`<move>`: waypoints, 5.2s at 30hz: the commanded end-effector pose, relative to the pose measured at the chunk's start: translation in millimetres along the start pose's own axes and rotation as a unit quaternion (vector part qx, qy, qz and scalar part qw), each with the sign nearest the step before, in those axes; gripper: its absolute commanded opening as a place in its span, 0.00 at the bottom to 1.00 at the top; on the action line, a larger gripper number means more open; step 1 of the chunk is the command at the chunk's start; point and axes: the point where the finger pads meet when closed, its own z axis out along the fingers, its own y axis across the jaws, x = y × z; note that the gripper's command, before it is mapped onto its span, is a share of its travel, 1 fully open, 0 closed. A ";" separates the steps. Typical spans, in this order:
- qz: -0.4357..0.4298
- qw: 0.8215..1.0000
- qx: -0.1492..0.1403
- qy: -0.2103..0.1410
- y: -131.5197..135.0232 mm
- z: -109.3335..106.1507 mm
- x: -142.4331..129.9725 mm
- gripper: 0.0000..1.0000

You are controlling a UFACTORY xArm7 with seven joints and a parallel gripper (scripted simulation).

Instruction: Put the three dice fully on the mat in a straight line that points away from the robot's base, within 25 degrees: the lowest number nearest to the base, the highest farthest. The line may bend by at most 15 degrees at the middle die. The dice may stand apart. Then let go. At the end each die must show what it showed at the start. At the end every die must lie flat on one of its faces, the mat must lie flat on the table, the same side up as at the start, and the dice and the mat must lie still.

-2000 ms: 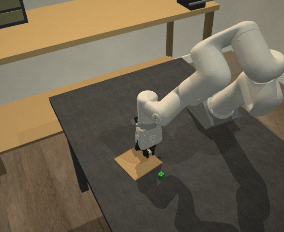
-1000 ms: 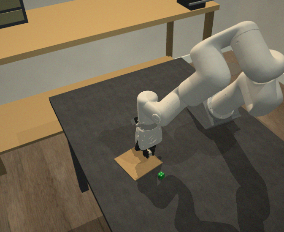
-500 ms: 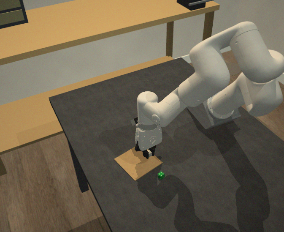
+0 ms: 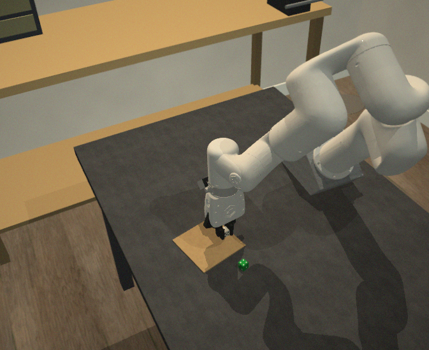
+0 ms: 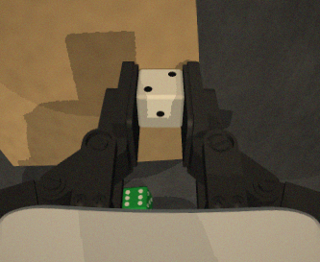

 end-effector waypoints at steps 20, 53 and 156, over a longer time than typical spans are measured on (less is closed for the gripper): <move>0.000 1.000 0.002 0.001 -1.2 -1.3 0.9 0.19; 0.000 1.000 0.002 0.001 -1.2 -24.0 0.9 0.36; -0.693 0.721 -0.001 0.003 -13.2 -82.6 -51.2 1.00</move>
